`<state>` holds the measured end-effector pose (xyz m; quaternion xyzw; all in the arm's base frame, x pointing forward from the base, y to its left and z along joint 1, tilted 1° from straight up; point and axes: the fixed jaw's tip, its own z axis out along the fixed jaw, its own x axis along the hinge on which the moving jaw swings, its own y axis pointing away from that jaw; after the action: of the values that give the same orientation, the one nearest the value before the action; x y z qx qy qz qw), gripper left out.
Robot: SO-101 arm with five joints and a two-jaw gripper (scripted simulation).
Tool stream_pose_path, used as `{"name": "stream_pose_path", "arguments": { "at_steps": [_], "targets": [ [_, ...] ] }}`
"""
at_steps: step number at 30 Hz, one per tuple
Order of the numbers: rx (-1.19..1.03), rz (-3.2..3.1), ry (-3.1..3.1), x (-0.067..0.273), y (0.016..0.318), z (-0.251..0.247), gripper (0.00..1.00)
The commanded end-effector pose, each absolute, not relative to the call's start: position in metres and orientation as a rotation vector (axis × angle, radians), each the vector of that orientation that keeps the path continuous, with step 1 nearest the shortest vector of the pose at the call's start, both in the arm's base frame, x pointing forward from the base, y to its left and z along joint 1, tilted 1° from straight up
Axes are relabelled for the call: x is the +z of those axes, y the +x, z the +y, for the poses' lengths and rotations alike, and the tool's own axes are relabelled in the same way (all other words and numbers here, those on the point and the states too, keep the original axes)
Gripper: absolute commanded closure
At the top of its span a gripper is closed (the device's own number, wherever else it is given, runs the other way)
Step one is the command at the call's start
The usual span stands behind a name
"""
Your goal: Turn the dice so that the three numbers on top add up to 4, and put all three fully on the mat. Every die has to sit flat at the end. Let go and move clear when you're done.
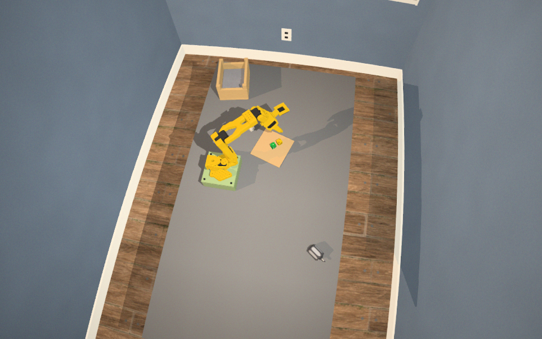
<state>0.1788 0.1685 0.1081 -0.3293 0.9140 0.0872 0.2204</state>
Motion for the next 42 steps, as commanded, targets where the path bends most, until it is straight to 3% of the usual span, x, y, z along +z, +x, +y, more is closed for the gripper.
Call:
{"name": "stream_pose_path", "arguments": {
  "at_steps": [1, 42],
  "targets": [
    [0.25, 2.482, -0.949, 0.116, 0.177, 0.171, 0.72],
    [0.034, 1.873, -1.852, 0.115, 0.162, 0.186, 0.72]
  ]
}}
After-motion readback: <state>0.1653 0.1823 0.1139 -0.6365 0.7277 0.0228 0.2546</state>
